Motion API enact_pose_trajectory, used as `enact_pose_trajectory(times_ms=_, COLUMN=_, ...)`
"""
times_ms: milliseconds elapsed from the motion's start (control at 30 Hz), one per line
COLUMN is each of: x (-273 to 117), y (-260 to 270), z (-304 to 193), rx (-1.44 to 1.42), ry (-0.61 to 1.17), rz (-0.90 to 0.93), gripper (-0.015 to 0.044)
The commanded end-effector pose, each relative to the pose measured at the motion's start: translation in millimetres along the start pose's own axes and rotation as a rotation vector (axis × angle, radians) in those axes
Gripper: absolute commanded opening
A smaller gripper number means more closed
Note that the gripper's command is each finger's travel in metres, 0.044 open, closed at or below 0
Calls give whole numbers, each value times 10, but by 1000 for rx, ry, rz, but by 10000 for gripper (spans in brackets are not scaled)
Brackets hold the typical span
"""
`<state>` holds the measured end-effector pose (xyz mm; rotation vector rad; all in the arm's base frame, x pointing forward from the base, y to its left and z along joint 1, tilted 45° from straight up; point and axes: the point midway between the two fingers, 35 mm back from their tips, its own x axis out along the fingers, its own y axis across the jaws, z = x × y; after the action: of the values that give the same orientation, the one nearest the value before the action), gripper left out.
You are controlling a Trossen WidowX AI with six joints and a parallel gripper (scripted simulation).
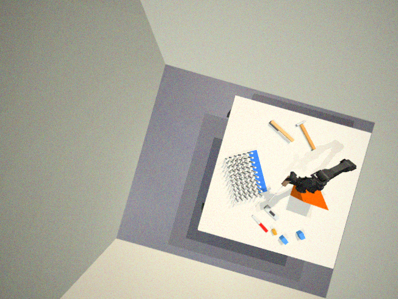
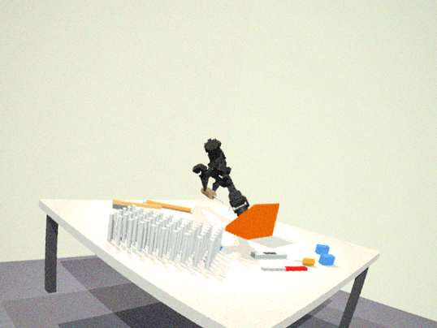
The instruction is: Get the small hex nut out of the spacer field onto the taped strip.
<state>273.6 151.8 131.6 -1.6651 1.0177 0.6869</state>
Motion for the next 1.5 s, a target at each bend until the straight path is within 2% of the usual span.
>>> enact_pose_trajectory(times_ms=0, x=-11, y=44, z=261, rx=-120, ry=-41, rz=45, gripper=0)
enact_pose_trajectory(times_ms=733, x=13, y=558, z=1392, rx=-664, ry=-203, rz=282, gripper=0)
enact_pose_trajectory(times_ms=1467, x=46, y=1467, z=2285, rx=-1149, ry=-370, rz=520, gripper=0)
